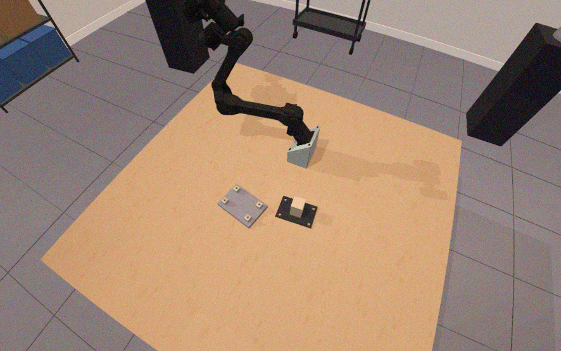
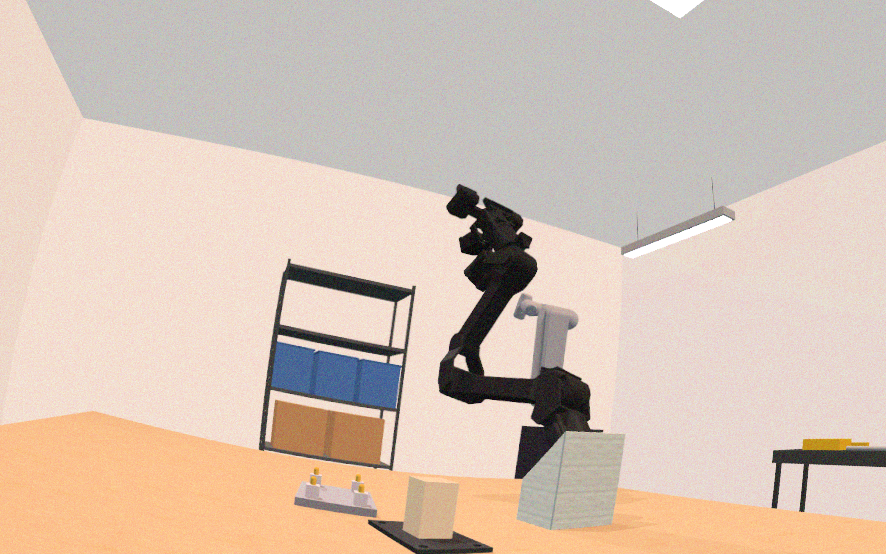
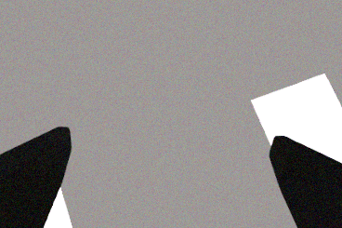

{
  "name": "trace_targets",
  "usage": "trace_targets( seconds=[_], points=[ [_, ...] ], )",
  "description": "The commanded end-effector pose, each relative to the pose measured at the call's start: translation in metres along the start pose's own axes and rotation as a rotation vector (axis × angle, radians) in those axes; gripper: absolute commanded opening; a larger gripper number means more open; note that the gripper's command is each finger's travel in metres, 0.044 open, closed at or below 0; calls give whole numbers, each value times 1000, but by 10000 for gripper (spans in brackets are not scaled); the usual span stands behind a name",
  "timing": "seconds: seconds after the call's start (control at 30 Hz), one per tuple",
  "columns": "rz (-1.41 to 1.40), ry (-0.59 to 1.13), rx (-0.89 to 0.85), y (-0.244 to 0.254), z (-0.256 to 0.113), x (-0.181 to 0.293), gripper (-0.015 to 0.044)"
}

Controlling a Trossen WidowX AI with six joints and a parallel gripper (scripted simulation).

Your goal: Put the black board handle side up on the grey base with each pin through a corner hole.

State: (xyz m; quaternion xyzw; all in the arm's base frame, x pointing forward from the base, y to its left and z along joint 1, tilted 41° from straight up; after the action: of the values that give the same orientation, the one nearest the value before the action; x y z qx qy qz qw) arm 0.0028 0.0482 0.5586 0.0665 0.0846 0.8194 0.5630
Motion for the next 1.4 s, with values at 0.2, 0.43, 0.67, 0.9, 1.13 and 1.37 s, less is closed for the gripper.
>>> trace_targets(
  seconds=[0.2, 0.43, 0.67, 0.9, 1.13, 1.37],
  points=[
    [-151, 236, 83, -23, -9, 64, 440],
    [-282, 521, 227, -70, -30, 133, 440],
    [-432, 792, 436, -138, -67, 181, 440],
    [-596, 1052, 659, -209, -116, 201, 440],
    [-704, 1251, 990, -278, -174, 197, 440],
    [-804, 1408, 1379, -337, -239, 168, 440]
  ],
)
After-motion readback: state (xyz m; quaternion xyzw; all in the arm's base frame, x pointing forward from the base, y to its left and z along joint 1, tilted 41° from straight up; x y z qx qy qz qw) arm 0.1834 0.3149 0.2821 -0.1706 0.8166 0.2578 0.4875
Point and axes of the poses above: the point midway between the two fingers, 35 mm back from their tips, its own z axis out along the fingers, its own y axis across the jaws, x = y × z, the point moved 8 cm from there along -z, back along the fingers, and after that the axes turned 9 degrees about z, right-handed, at the moved point
